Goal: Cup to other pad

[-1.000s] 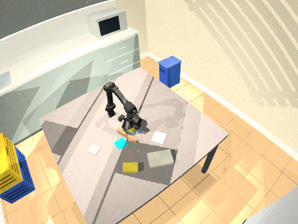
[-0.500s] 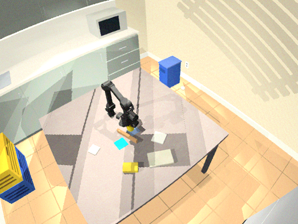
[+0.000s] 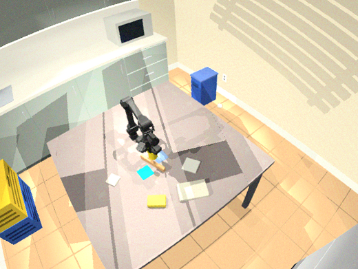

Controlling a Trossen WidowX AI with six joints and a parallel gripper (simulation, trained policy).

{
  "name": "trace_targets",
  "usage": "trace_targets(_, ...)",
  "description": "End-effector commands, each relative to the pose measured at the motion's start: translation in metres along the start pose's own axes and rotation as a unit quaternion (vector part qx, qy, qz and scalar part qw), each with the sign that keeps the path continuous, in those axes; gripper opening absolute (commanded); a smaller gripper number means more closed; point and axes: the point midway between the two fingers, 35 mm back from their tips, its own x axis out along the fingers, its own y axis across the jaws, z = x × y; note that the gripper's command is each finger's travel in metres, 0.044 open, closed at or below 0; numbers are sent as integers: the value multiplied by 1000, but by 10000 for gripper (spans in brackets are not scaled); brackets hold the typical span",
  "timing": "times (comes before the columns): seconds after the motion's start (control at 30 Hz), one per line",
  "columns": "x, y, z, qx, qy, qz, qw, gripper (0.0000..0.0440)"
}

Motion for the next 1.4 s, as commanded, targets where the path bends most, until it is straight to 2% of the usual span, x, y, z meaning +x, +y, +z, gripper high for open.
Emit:
trace_targets(0.0,-4,3,13,15,-9,15,1000,3)
trace_targets(0.43,8,9,56,64,-32,46,996,0)
trace_targets(0.93,46,8,76,93,-43,55,993,4)
trace_targets(1.37,77,-4,76,107,-42,46,992,63)
